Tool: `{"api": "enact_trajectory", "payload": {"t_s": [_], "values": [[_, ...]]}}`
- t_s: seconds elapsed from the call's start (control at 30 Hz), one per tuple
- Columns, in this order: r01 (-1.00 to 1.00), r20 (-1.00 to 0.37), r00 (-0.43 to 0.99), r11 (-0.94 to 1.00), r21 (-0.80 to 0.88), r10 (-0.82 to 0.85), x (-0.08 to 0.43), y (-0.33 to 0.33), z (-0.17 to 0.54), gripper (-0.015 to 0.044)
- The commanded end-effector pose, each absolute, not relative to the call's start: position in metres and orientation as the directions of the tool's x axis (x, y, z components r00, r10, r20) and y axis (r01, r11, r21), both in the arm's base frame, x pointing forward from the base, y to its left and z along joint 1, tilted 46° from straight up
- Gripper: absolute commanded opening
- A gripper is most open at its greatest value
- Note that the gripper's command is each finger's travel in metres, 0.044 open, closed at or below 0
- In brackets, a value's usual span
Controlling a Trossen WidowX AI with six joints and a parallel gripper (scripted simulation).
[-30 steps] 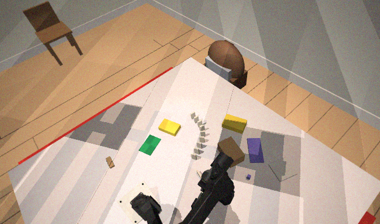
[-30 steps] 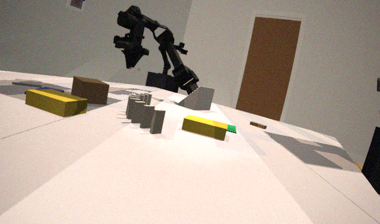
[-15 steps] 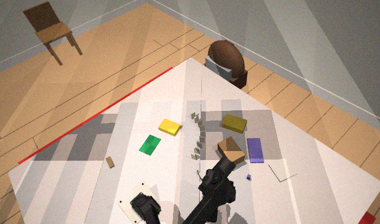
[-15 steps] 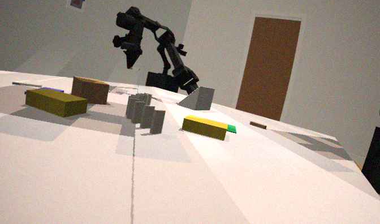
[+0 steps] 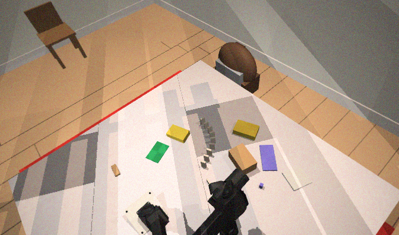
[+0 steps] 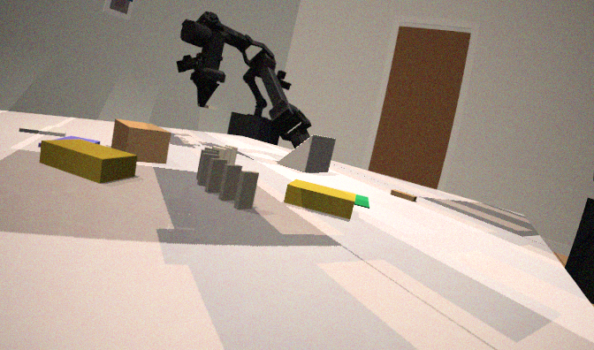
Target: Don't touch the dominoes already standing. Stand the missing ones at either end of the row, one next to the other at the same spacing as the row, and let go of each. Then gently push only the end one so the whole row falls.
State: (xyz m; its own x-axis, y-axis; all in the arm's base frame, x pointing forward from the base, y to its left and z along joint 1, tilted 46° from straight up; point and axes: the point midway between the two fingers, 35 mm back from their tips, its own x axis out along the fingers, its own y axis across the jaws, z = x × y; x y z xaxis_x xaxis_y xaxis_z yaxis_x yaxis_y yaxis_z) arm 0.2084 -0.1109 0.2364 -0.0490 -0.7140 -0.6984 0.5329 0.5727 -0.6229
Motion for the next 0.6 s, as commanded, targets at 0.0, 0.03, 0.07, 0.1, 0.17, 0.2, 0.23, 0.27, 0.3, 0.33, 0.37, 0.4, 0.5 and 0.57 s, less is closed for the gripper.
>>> {"api": "enact_trajectory", "payload": {"t_s": [0.0, 0.03, 0.07, 0.1, 0.17, 0.2, 0.23, 0.27, 0.3, 0.33, 0.37, 0.4, 0.5, 0.57], "values": [[0.154, -0.697, -0.020, 0.687, -0.710, -0.717, 0.1988, -0.1217, 0.2577, 0.0107], [0.154, -0.697, -0.020, 0.687, -0.710, -0.717, 0.1988, -0.1217, 0.2577, 0.0107], [0.154, -0.697, -0.020, 0.687, -0.710, -0.717, 0.1988, -0.1217, 0.2577, 0.0107], [0.154, -0.697, -0.020, 0.687, -0.710, -0.717, 0.1988, -0.1217, 0.2577, 0.0107], [0.154, -0.697, -0.020, 0.687, -0.710, -0.717, 0.1988, -0.1217, 0.2577, 0.0107], [0.154, -0.697, -0.020, 0.687, -0.710, -0.717, 0.1988, -0.1217, 0.2577, 0.0107], [0.154, -0.697, -0.020, 0.687, -0.710, -0.717, 0.1988, -0.1217, 0.2577, 0.0107], [0.154, -0.697, -0.020, 0.687, -0.710, -0.717, 0.1988, -0.1217, 0.2577, 0.0107], [0.154, -0.697, -0.020, 0.687, -0.710, -0.717, 0.1988, -0.1217, 0.2577, 0.0107], [0.154, -0.697, -0.020, 0.687, -0.710, -0.717, 0.1988, -0.1217, 0.2577, 0.0107], [0.154, -0.697, -0.020, 0.687, -0.710, -0.717, 0.1988, -0.1217, 0.2577, 0.0107], [0.154, -0.697, -0.020, 0.687, -0.710, -0.717, 0.1988, -0.1217, 0.2577, 0.0107], [0.154, -0.697, -0.020, 0.687, -0.710, -0.717, 0.1988, -0.1217, 0.2577, 0.0107], [0.165, -0.707, -0.016, 0.696, -0.699, -0.707, 0.1990, -0.1222, 0.2550, 0.0107]]}}
